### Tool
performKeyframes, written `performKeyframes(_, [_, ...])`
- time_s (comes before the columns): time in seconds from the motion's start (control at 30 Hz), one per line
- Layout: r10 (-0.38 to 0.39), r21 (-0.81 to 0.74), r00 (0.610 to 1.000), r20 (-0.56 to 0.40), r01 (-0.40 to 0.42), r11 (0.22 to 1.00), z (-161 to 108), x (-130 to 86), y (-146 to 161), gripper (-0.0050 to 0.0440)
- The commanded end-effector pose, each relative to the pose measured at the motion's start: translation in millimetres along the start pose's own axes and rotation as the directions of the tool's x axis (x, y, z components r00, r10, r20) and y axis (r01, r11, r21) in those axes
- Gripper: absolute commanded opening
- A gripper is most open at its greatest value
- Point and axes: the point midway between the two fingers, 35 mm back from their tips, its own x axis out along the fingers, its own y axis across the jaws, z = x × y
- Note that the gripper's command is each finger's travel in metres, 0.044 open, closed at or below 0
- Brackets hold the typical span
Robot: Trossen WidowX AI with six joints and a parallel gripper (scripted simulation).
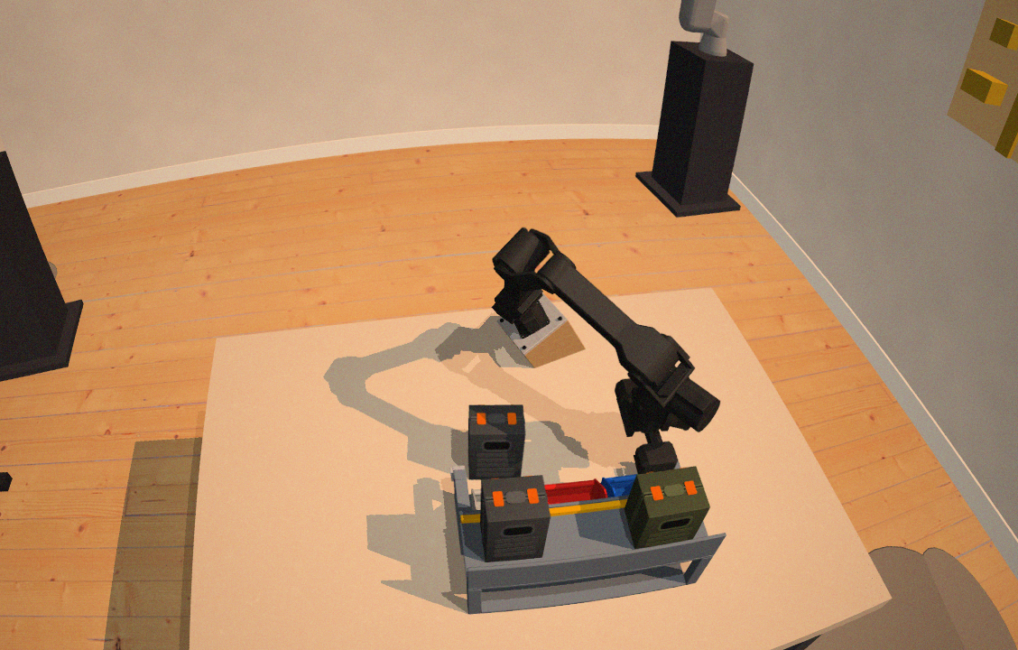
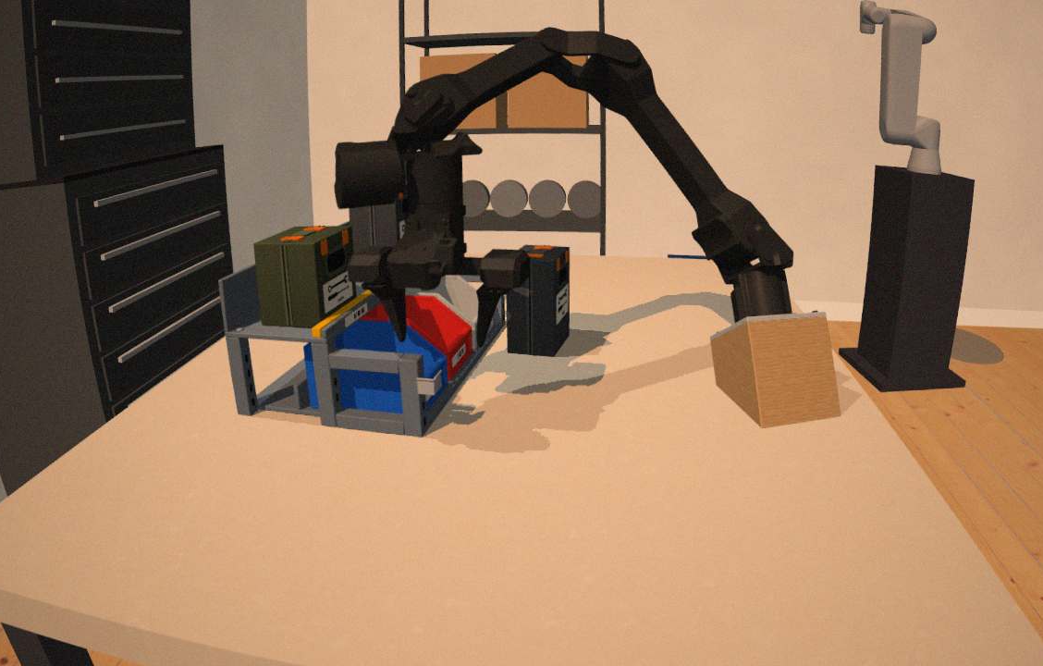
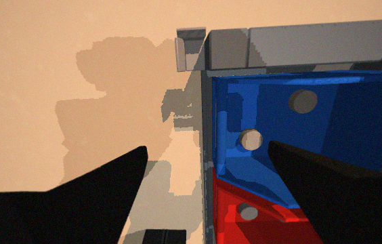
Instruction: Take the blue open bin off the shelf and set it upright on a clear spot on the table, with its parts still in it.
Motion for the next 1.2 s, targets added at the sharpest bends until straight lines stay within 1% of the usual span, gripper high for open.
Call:
performKeyframes(0.0, [-0.013, 0.007, 1.000, 0.015, 0.013, 1.000, -1.2, -5.8, -2.6, 0.0425])
performKeyframes(1.13, [-0.014, 0.009, 1.000, 0.010, 0.014, 1.000, -4.2, -5.9, -1.9, 0.0425])
performKeyframes(1.17, [-0.049, 0.009, 0.999, 0.011, 0.049, 0.999, -4.9, 1.1, -7.5, 0.0425])
